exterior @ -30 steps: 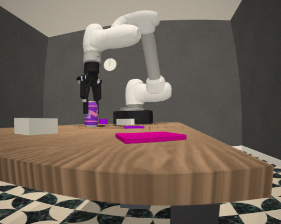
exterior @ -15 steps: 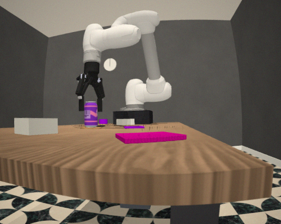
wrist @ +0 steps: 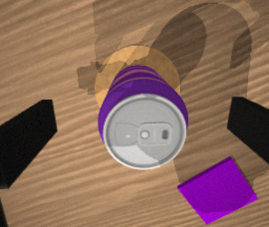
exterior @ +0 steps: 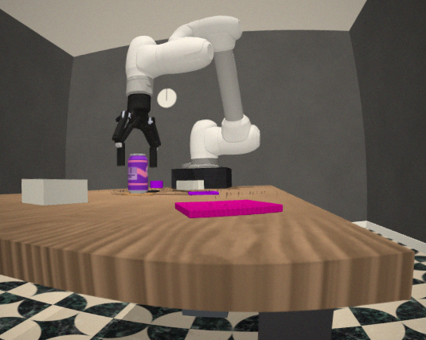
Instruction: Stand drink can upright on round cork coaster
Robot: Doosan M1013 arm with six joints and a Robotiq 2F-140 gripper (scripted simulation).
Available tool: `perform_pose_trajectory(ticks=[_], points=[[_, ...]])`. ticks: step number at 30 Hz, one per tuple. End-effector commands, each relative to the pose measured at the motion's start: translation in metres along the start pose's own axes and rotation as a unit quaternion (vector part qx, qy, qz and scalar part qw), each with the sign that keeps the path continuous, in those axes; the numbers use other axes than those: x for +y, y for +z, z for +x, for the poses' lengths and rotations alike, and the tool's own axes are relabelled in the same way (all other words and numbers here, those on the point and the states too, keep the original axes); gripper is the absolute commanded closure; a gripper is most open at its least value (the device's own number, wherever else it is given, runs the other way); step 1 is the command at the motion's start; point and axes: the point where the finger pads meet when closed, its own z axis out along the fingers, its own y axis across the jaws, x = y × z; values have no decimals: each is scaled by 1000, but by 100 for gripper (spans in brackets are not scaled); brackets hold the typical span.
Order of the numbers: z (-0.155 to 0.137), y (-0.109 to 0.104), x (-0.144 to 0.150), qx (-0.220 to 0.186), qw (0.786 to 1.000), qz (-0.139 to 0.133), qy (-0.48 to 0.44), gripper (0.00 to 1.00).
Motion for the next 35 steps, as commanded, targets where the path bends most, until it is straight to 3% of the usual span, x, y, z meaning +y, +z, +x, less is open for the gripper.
perform_pose_trajectory(ticks=[1,12,14,18,35], points=[[0,-1,-1,0,1000,1,0,0],[0,-2,-1,0,1000,1,0,0],[0,-21,0,0,1000,1,0,0],[0,-93,1,0,1000,1,0,0],[0,-101,1,0,1000,1,0,0]])
